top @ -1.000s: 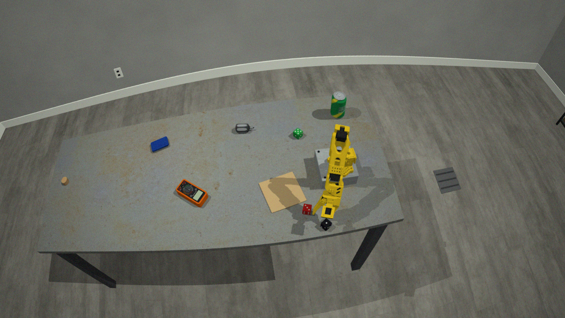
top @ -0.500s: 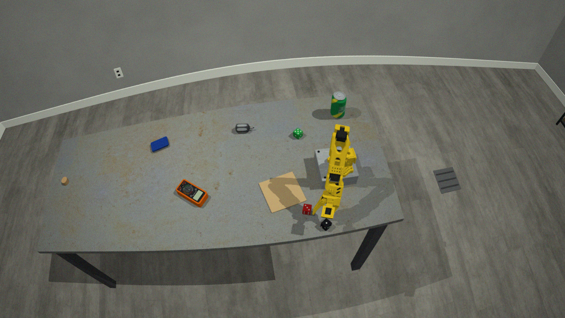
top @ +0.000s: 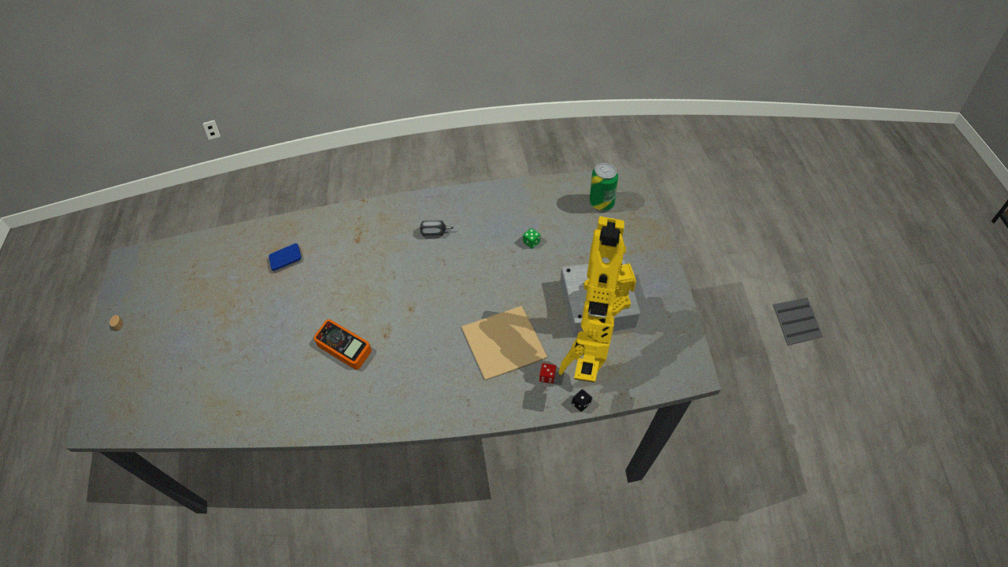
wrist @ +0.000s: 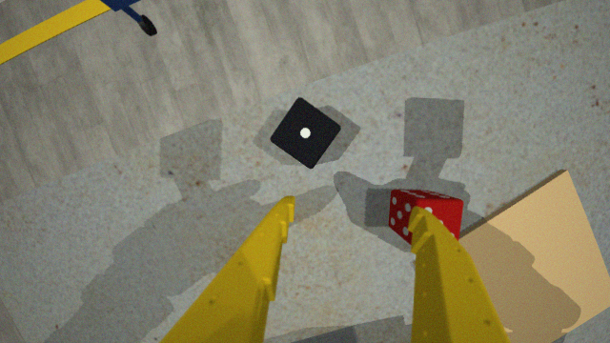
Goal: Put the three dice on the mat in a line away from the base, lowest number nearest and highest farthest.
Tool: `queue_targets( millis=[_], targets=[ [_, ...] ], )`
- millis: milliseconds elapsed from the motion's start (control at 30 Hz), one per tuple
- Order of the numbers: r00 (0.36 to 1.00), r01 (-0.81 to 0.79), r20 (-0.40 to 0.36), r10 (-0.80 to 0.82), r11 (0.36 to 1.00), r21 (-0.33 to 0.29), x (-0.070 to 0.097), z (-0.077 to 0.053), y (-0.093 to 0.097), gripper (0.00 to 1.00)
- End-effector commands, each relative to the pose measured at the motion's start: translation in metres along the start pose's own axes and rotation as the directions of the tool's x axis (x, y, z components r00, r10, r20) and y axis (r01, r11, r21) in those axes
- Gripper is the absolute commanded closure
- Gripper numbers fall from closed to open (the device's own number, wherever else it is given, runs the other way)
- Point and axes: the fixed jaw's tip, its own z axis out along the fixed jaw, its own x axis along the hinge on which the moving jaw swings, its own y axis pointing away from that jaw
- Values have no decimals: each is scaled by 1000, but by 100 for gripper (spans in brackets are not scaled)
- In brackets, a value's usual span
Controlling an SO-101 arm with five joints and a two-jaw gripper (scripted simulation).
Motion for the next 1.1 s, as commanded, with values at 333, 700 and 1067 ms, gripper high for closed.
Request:
queue_targets(
  millis=[333, 700, 1067],
  targets=[
    [999, -3, 33, 3, 1000, -5, 19, -11, 1, 65],
    [998, -3, 62, 4, 1000, -6, 14, -13, 1, 65],
    [960, -2, 279, 6, 1000, -14, -24, -32, 2, 65]
  ],
)
